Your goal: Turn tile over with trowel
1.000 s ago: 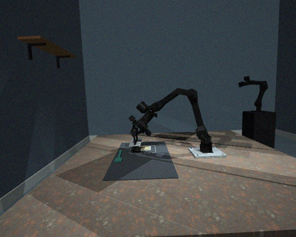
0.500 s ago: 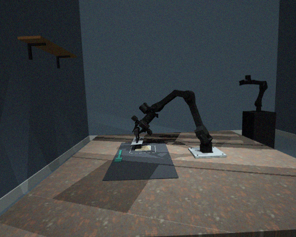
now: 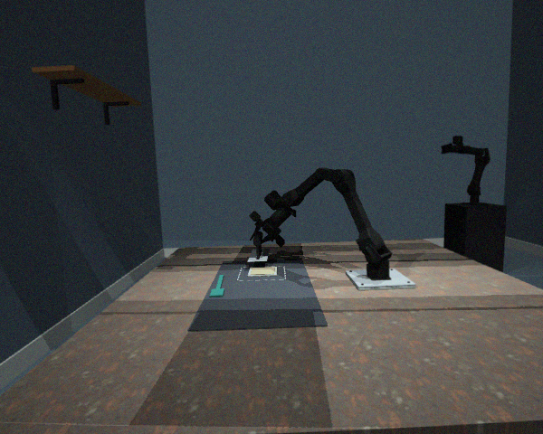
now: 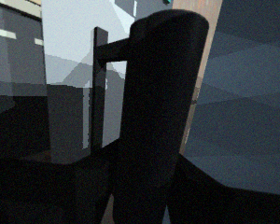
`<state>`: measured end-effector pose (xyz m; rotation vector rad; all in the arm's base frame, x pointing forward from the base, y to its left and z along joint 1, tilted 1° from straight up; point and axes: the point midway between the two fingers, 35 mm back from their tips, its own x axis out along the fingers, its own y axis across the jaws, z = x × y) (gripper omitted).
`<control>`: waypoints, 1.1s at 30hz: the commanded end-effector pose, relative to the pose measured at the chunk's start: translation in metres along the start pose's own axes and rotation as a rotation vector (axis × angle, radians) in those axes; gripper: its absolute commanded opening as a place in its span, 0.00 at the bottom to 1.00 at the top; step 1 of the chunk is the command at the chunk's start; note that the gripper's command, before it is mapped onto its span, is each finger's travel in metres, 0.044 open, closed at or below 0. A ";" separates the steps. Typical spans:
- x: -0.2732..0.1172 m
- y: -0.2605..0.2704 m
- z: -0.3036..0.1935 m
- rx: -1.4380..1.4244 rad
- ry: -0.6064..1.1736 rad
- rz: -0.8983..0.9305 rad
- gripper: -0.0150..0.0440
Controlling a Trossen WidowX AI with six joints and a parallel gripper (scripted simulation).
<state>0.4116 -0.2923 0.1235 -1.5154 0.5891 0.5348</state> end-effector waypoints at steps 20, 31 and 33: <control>-0.012 0.014 -0.044 -0.017 0.010 -0.049 0.25; 0.001 0.027 -0.045 -0.018 0.010 -0.049 0.25; 0.003 0.029 -0.045 -0.018 0.010 -0.049 0.25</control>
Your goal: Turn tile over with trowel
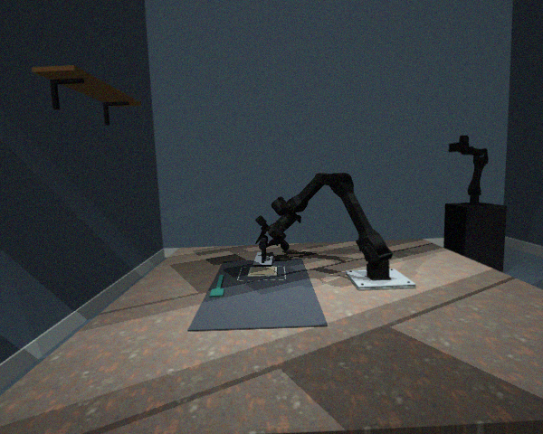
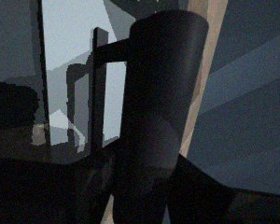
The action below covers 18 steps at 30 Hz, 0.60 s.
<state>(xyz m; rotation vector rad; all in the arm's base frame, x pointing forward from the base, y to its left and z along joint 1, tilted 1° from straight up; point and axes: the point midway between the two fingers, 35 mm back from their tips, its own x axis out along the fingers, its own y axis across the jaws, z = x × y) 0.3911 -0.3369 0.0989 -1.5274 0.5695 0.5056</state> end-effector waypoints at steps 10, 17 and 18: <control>0.009 0.006 -0.001 -0.015 0.002 -0.017 0.25; 0.009 0.006 0.010 -0.014 0.002 -0.017 0.25; 0.009 0.006 0.011 -0.014 0.002 -0.017 0.25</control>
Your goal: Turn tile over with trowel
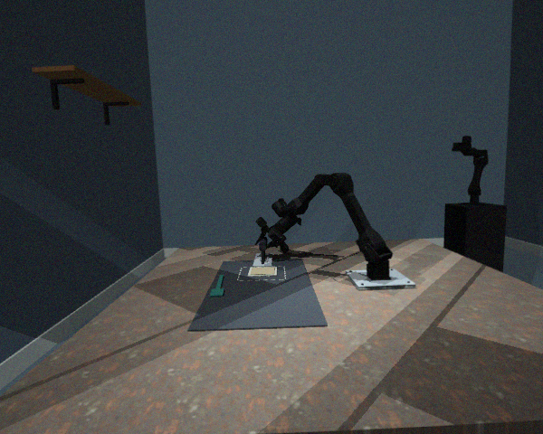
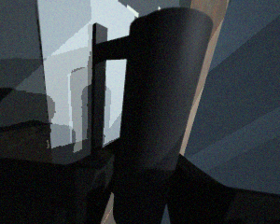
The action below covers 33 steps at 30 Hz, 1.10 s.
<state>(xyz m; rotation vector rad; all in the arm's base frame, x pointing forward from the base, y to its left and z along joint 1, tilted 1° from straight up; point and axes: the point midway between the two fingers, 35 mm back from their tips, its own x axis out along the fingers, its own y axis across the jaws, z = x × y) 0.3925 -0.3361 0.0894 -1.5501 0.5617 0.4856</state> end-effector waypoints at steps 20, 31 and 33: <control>-0.010 -0.015 0.002 0.000 -0.011 0.003 0.25; -0.024 -0.031 -0.014 -0.001 -0.010 0.003 0.25; -0.024 -0.031 -0.014 -0.001 -0.010 0.003 0.25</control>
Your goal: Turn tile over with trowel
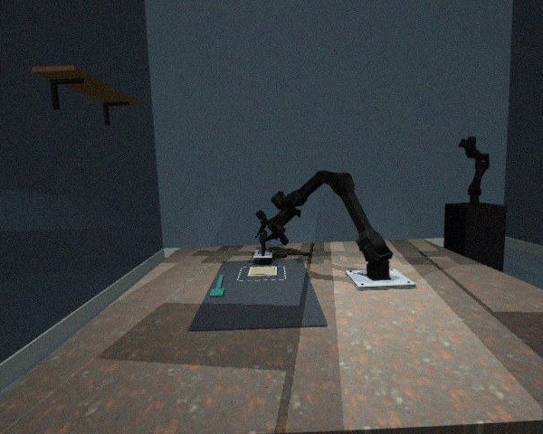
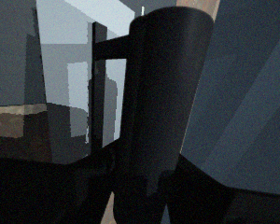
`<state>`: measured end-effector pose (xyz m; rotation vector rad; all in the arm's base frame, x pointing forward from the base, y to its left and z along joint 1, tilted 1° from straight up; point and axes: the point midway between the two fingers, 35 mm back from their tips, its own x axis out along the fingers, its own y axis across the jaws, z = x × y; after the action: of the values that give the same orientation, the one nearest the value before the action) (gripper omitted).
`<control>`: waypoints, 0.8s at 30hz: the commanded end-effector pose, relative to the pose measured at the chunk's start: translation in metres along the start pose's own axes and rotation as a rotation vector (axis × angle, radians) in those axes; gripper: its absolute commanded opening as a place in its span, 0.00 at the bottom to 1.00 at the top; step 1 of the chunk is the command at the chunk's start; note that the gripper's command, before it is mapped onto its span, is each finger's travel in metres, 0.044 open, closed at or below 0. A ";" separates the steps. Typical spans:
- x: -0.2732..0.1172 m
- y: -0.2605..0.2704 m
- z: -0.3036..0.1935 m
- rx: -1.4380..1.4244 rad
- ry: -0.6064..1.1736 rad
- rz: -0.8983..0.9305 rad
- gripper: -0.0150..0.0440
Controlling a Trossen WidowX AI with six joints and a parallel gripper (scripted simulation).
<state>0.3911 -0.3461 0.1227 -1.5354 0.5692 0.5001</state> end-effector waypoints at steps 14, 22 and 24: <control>0.034 -0.015 0.054 0.161 -0.047 0.128 0.25; 0.052 -0.020 0.093 0.240 -0.056 0.217 0.25; 0.056 -0.020 0.102 0.266 -0.054 0.241 0.25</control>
<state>0.4425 -0.2638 0.1007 -1.2548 0.7272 0.6086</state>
